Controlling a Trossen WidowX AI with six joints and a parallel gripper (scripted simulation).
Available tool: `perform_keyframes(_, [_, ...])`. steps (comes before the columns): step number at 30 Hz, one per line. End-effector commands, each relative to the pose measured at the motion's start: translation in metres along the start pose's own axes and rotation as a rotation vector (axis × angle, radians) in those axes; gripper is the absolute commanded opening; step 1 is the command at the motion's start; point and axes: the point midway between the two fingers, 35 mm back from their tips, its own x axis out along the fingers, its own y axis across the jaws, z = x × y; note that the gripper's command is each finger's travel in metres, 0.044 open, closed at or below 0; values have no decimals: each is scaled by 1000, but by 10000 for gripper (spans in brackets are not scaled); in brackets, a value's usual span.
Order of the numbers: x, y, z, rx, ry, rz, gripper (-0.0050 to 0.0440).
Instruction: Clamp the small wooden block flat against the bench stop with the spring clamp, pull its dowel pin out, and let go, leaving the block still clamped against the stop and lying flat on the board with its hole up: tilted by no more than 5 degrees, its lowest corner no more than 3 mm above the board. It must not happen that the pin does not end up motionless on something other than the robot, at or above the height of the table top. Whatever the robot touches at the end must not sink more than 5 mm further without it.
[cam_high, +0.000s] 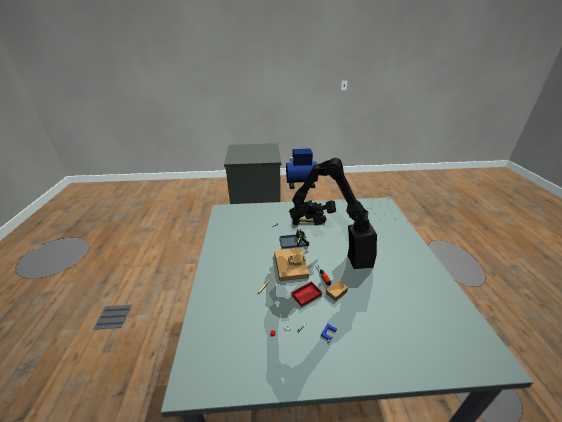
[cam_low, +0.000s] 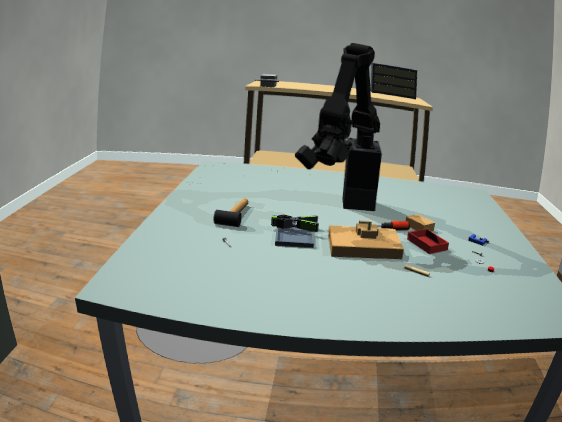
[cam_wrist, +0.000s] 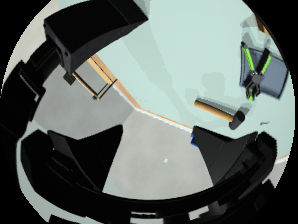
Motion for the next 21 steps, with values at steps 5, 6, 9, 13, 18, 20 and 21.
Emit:
perform_keyframes(5, [-11, -11, 16, 138, -69, -61, 440])
perform_keyframes(6, [-13, -12, 18, 157, -80, -69, 440])
perform_keyframes(9, [-18, -17, 24, 215, -112, -92, 440])
perform_keyframes(13, [-22, -19, 29, 253, -135, -107, 440])
perform_keyframes(18, [-32, -26, 39, 345, -196, -141, 440])
perform_keyframes(20, [-36, -29, 44, 381, -221, -153, 440])
perform_keyframes(21, [-38, -30, 46, 399, -234, -158, 440])
